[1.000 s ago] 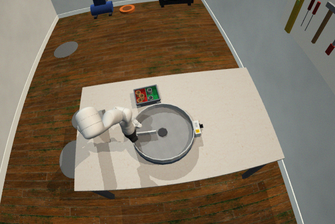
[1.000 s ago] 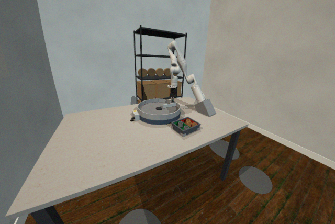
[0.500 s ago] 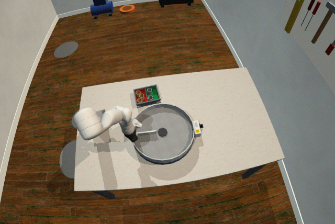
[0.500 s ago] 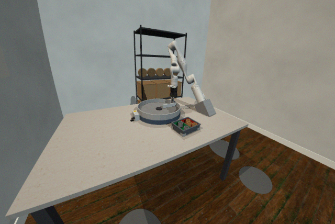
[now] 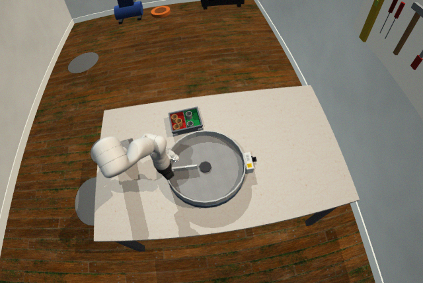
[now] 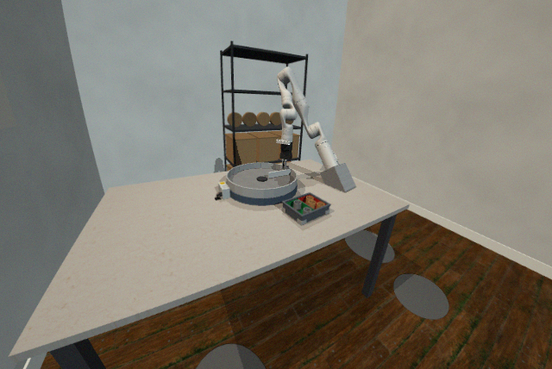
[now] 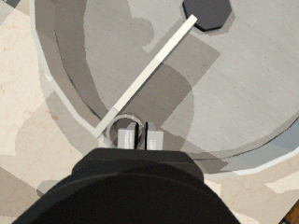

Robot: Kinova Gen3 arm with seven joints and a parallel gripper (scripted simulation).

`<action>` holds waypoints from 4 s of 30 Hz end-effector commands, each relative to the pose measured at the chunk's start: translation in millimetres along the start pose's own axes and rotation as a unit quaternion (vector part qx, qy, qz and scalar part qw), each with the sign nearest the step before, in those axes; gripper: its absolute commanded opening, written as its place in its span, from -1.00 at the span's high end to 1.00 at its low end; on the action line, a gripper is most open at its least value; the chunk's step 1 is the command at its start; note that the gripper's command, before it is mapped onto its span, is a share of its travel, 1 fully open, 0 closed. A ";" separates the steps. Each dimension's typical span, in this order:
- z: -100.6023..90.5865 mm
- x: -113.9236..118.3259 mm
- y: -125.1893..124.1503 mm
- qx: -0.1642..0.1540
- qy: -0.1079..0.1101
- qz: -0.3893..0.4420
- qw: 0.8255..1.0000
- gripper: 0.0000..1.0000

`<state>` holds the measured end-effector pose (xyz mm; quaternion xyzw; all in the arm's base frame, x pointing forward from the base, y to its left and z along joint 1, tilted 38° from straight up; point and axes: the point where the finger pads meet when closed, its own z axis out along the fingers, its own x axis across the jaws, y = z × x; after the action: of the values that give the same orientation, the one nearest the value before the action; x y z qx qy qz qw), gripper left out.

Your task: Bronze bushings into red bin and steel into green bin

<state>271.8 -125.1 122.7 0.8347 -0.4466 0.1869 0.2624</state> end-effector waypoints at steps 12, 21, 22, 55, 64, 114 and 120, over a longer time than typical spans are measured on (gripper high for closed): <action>-4.6 -0.1 -0.9 0.001 0.000 -0.002 1.000 1.00; -8.4 -0.4 -0.9 0.001 0.000 -0.003 1.000 1.00; -8.4 -0.4 -0.9 0.001 0.000 -0.003 1.000 1.00; -17.5 -0.6 -1.0 0.000 0.000 -0.004 1.000 1.00; -19.6 -0.2 -1.0 0.001 0.000 -0.003 1.000 1.00; -32.4 -0.2 -1.1 0.001 0.001 -0.003 1.000 1.00; -35.5 -0.6 -1.0 0.000 0.000 -0.004 1.000 1.00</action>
<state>269.6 -105.7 148.6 0.8346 -0.4462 0.1872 0.2633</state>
